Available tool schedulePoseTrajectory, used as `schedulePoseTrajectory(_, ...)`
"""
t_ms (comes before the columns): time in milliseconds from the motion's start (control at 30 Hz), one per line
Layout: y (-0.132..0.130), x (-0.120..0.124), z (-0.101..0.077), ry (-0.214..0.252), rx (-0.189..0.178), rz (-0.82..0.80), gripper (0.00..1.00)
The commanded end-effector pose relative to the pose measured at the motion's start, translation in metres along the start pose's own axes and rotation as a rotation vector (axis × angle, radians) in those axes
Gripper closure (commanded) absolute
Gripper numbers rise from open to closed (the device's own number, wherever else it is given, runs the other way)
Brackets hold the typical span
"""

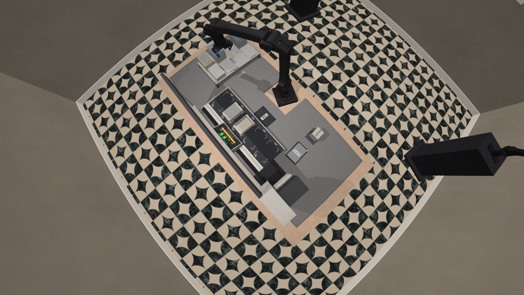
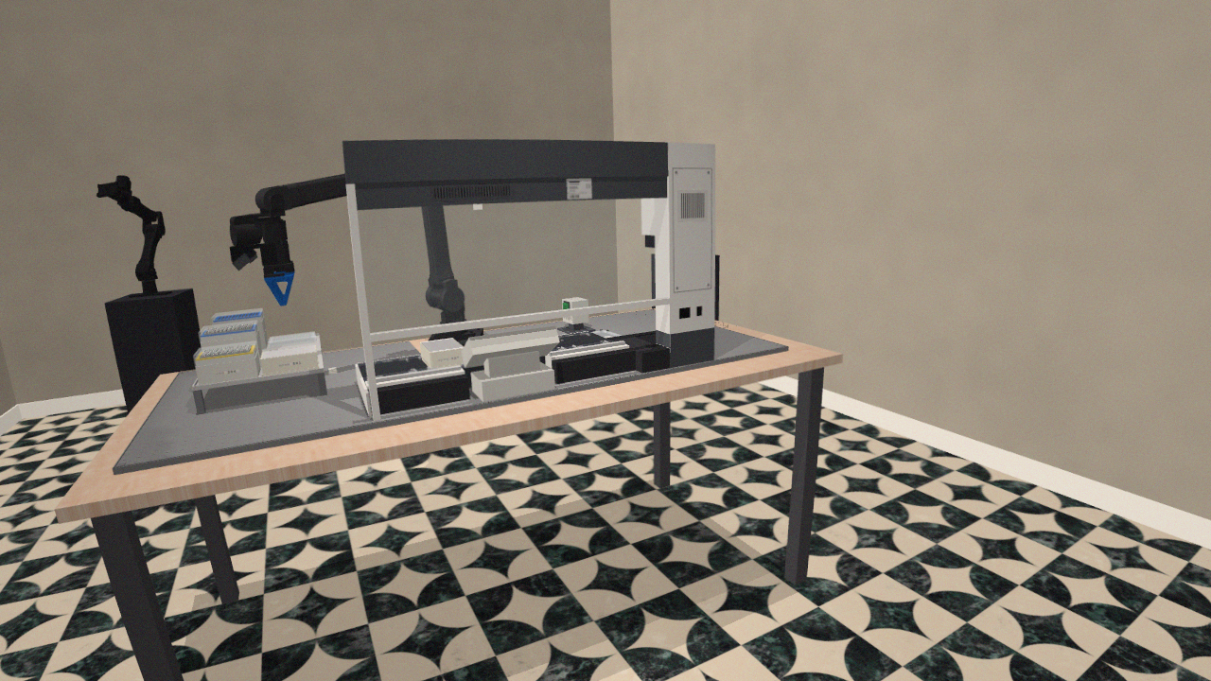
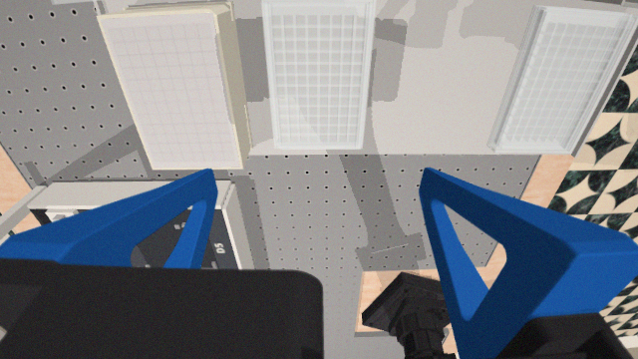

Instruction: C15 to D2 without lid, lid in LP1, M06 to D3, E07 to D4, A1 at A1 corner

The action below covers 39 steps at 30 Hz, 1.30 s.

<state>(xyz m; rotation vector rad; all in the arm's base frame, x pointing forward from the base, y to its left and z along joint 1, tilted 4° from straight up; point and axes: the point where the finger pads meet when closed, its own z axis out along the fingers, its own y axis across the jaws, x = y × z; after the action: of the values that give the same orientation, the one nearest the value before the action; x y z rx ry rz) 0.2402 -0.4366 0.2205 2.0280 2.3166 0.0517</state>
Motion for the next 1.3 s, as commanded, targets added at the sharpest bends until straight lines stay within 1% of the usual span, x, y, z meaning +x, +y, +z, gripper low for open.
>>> schedulePoseTrajectory(0,0.0,-0.002,-0.002,0.005,-0.001,-0.011,0.0)
schedulePoseTrajectory(33,0.01,-0.019,-0.034,-0.084,-0.034,-0.014,0.0)
schedulePoseTrajectory(133,0.01,-0.019,-0.034,-0.085,-0.034,-0.013,0.0)
schedulePoseTrajectory(167,0.005,-0.01,-0.023,-0.054,-0.021,-0.005,0.0)
schedulePoseTrajectory(367,0.005,-0.01,-0.023,-0.054,-0.021,-0.005,0.0)
schedulePoseTrajectory(400,0.004,-0.006,-0.004,-0.026,-0.012,-0.01,0.0)
schedulePoseTrajectory(467,0.005,-0.006,0.004,-0.017,-0.009,-0.01,0.0)
schedulePoseTrajectory(567,0.005,-0.006,0.006,-0.017,-0.009,-0.01,0.0)
schedulePoseTrajectory(600,0.009,-0.013,-0.003,-0.042,-0.018,-0.011,0.0)
schedulePoseTrajectory(633,0.006,-0.006,0.009,-0.018,-0.01,-0.01,0.0)
schedulePoseTrajectory(1067,0.009,-0.005,0.031,-0.017,-0.009,-0.007,0.0)
schedulePoseTrajectory(1133,0.009,-0.005,0.031,-0.017,-0.009,-0.007,0.0)
schedulePoseTrajectory(1167,0.014,-0.017,0.017,-0.054,-0.024,-0.011,0.0)
schedulePoseTrajectory(1200,0.011,-0.009,0.029,-0.03,-0.014,-0.009,0.0)
schedulePoseTrajectory(1233,0.009,-0.005,0.036,-0.017,-0.009,-0.007,0.0)
schedulePoseTrajectory(1267,0.009,-0.005,0.038,-0.017,-0.009,-0.007,0.0)
